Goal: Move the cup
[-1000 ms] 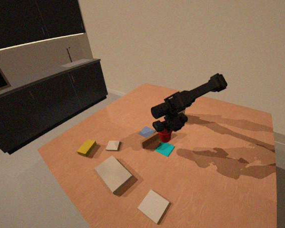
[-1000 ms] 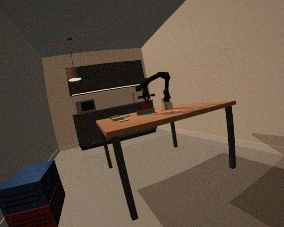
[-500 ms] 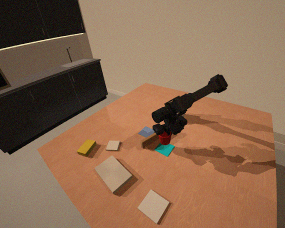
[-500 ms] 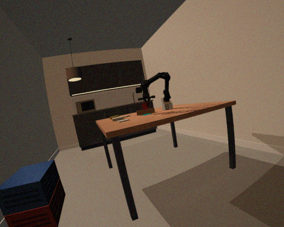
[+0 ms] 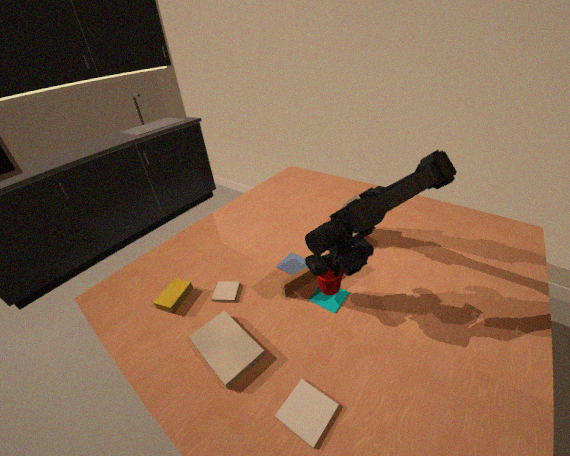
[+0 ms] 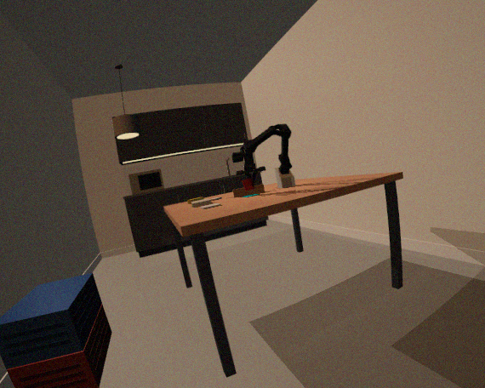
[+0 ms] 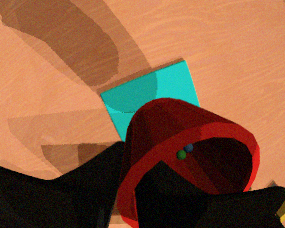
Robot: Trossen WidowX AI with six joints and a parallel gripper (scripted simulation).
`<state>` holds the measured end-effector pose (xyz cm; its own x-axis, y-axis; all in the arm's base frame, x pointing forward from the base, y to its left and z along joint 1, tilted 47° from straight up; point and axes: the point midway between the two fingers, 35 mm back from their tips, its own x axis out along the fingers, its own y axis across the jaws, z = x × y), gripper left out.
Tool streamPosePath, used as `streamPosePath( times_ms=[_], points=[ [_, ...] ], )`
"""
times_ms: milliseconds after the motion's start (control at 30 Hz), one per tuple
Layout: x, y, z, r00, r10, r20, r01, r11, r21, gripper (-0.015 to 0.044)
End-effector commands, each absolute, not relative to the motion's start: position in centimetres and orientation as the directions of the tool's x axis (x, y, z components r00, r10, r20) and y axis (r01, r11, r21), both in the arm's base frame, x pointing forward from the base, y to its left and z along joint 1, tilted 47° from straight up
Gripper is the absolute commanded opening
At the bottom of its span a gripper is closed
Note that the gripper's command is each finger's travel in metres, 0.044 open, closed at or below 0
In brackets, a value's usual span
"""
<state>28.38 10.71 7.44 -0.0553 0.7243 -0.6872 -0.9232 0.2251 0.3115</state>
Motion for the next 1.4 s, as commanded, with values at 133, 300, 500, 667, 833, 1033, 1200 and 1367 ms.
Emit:
streamPosePath(
  times_ms=[133,300,500,667,833,1033,1200,1367],
  points=[
    [28.2,11.6,6.6,-0.058,0.727,-0.684,-0.921,0.225,0.317,0.0],
    [28.1,12.2,6.2,-0.058,0.728,-0.684,-0.921,0.225,0.317,0.0],
    [28.0,12.8,5.6,-0.058,0.728,-0.683,-0.921,0.224,0.317,0.0],
    [28.0,13.1,5.4,-0.058,0.729,-0.682,-0.921,0.224,0.318,0.0],
    [28.1,12.9,5.5,-0.057,0.726,-0.685,-0.923,0.223,0.313,0.0],
    [28.1,12.9,5.5,-0.057,0.726,-0.685,-0.923,0.223,0.313,0.0],
    [28.1,12.9,5.5,-0.057,0.726,-0.685,-0.923,0.223,0.313,0.0079],
    [28.1,12.9,5.5,-0.057,0.726,-0.685,-0.923,0.223,0.313,0.0128]
  ],
)
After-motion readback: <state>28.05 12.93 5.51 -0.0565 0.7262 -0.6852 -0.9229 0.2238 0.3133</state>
